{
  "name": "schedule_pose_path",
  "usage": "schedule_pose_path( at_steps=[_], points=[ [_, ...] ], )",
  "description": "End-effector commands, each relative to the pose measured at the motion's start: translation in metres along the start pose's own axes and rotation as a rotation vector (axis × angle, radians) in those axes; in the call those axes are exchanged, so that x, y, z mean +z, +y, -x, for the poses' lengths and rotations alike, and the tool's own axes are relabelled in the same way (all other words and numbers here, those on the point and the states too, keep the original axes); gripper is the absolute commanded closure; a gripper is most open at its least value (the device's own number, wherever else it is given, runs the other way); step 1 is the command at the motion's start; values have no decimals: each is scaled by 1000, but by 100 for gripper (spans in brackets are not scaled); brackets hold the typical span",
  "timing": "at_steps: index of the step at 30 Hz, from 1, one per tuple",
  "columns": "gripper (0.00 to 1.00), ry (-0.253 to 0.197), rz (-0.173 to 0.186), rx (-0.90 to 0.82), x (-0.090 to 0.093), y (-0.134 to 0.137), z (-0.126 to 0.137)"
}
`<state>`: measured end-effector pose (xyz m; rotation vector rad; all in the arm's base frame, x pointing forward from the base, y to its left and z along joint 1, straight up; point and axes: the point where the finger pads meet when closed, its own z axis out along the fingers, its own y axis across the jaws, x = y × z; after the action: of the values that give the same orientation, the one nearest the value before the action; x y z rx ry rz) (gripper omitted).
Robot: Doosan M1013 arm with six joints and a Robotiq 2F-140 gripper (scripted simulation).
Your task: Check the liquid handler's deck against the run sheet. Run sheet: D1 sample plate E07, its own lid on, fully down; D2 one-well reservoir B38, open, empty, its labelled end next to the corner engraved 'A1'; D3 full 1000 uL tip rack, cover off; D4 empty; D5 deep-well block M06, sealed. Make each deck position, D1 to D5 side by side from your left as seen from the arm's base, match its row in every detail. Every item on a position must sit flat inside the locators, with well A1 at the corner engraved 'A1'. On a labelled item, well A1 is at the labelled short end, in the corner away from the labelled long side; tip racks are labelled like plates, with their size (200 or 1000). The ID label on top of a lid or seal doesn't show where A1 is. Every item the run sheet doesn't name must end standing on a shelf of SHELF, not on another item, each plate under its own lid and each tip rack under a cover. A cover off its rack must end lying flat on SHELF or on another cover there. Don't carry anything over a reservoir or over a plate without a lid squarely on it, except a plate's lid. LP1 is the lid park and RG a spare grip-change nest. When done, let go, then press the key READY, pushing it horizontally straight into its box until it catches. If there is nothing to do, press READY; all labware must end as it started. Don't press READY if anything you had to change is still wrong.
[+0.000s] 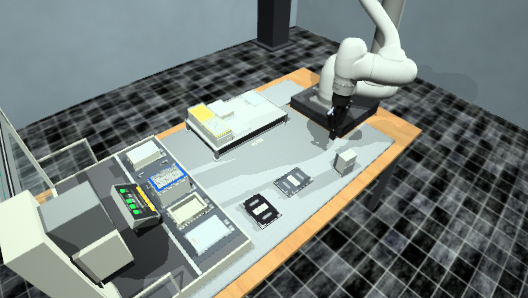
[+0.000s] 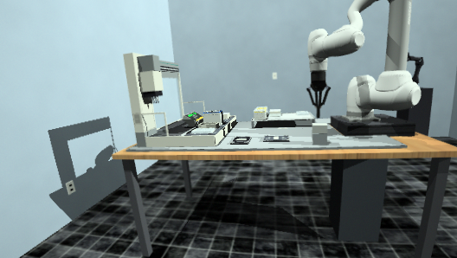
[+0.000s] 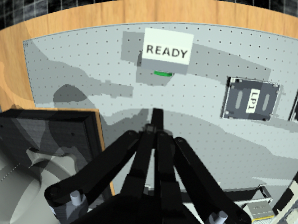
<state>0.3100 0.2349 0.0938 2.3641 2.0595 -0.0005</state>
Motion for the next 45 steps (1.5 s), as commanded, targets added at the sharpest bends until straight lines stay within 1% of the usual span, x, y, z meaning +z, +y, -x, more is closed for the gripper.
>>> schedule_pose_path(
  at_steps=[1, 11, 13, 28, 30, 45],
  points=[
    [90, 1, 0, 0, 3, 0, 0],
    [90, 1, 0, 0, 20, 0, 0],
    [90, 1, 0, 0, 20, 0, 0],
    [90, 1, 0, 0, 45, 0, 0],
    [90, 1, 0, 0, 45, 0, 0],
    [90, 1, 0, 0, 70, 0, 0]
  ],
)
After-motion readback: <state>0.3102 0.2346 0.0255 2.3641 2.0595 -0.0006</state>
